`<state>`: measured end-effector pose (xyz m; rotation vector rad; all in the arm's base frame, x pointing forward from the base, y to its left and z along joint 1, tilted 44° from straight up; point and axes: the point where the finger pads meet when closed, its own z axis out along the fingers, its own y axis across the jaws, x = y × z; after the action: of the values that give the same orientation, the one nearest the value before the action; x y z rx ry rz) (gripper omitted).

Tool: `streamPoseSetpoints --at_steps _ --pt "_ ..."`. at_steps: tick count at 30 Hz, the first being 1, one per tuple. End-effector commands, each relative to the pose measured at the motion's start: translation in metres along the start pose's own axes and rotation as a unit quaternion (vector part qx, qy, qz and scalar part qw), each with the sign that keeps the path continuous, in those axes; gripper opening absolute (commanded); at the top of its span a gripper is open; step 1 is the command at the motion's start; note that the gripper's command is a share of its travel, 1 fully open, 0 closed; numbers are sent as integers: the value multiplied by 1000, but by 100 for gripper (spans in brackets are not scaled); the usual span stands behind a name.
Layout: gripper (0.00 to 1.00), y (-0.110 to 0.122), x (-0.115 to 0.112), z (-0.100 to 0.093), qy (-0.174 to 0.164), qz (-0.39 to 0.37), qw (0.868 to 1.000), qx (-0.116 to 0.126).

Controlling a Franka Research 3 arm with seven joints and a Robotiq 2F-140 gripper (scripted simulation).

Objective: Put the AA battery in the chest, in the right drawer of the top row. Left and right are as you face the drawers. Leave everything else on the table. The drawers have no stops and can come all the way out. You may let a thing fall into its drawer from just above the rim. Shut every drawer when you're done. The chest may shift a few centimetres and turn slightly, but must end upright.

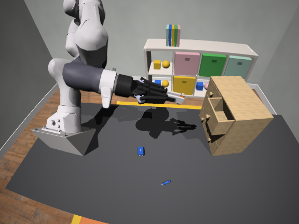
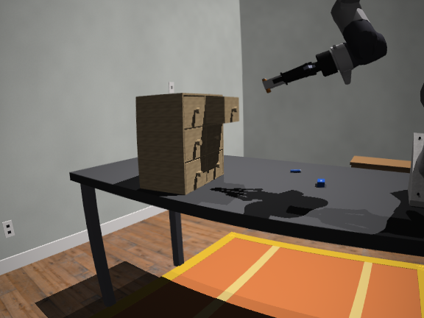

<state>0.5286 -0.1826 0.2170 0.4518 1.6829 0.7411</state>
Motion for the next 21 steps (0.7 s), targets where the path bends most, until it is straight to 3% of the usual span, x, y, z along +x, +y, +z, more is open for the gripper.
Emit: streamPoseSetpoints --at_steps 1,21 --pt "15 -1 -2 5 -1 0 1000 1" --pt "15 -1 -21 57 -1 0 1000 1"
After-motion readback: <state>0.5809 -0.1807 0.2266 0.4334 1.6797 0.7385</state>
